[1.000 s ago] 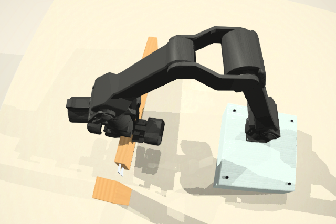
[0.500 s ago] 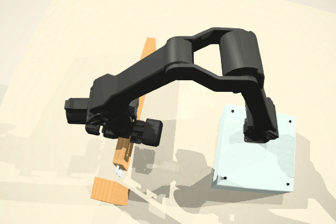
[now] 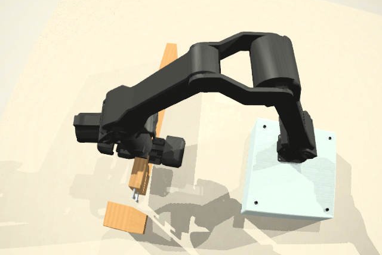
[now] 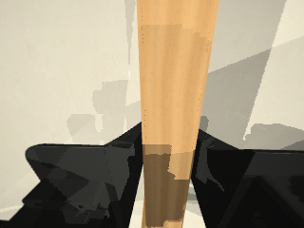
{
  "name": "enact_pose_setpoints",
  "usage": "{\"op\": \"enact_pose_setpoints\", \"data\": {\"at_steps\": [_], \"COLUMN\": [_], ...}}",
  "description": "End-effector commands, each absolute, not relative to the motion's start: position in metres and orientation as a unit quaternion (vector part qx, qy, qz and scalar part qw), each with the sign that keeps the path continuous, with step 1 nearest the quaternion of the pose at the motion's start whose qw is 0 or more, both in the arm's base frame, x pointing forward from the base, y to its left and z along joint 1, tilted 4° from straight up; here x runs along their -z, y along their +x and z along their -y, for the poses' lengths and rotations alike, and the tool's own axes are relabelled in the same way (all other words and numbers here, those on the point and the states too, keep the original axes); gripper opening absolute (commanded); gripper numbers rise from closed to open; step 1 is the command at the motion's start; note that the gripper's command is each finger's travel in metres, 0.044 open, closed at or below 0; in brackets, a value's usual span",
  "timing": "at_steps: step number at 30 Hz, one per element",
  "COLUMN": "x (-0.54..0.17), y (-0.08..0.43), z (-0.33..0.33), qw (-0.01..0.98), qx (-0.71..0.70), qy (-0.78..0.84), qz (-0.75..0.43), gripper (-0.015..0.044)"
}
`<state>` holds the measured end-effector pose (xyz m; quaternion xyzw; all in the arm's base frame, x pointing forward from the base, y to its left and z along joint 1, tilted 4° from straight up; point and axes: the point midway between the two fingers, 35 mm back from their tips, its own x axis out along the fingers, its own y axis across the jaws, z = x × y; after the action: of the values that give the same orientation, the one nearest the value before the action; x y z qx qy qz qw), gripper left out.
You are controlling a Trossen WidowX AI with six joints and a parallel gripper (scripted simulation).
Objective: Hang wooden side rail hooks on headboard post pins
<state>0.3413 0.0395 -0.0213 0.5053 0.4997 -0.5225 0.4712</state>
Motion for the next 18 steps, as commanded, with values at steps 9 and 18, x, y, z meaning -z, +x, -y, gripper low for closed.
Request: {"op": "enact_pose_setpoints", "data": {"at_steps": [9,18], "x": [0.0179,0.0188], "y": [0.3441,0.3447], "z": [-0.0417,-0.0427], "qw": [0.471,0.471], "qx": [0.521,0.521], "qy": [0.508,0.508], "qz": [-0.499,-0.499], "gripper": [0.0,0.0]}}
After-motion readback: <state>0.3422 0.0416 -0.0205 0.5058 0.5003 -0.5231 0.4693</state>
